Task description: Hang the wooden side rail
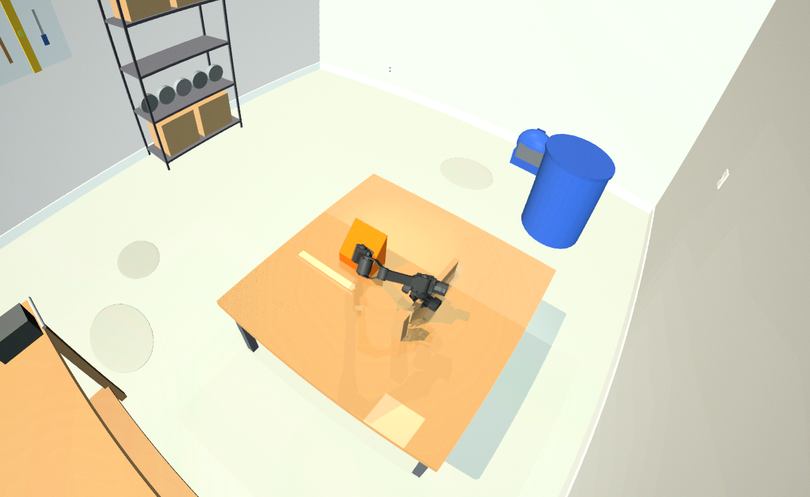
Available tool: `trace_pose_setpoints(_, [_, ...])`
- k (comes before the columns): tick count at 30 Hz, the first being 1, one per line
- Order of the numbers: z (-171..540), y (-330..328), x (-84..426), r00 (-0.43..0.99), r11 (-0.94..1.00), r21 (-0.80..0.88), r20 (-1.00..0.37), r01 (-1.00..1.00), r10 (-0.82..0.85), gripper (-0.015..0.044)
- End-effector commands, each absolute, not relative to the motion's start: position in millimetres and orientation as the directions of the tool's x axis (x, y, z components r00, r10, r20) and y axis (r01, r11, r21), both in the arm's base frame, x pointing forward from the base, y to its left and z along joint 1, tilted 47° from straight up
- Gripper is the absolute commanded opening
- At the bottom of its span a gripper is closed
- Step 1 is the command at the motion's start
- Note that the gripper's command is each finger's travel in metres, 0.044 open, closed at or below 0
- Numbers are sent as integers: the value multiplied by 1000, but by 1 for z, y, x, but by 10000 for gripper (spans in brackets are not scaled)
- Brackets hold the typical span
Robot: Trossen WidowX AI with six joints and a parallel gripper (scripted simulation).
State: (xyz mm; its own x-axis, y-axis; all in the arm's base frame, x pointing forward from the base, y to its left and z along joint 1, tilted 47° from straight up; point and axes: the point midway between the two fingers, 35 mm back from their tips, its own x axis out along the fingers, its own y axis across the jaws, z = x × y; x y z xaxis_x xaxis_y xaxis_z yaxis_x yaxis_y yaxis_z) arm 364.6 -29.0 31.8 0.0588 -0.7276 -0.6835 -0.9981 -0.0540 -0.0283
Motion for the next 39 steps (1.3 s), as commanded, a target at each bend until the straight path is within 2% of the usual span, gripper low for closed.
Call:
trace_pose_setpoints(1, [35,-24,366,71,-60,-40,-688,-997,-722,0])
trace_pose_setpoints(39, [36,-27,371,71,-60,-40,-688,-997,-722,0])
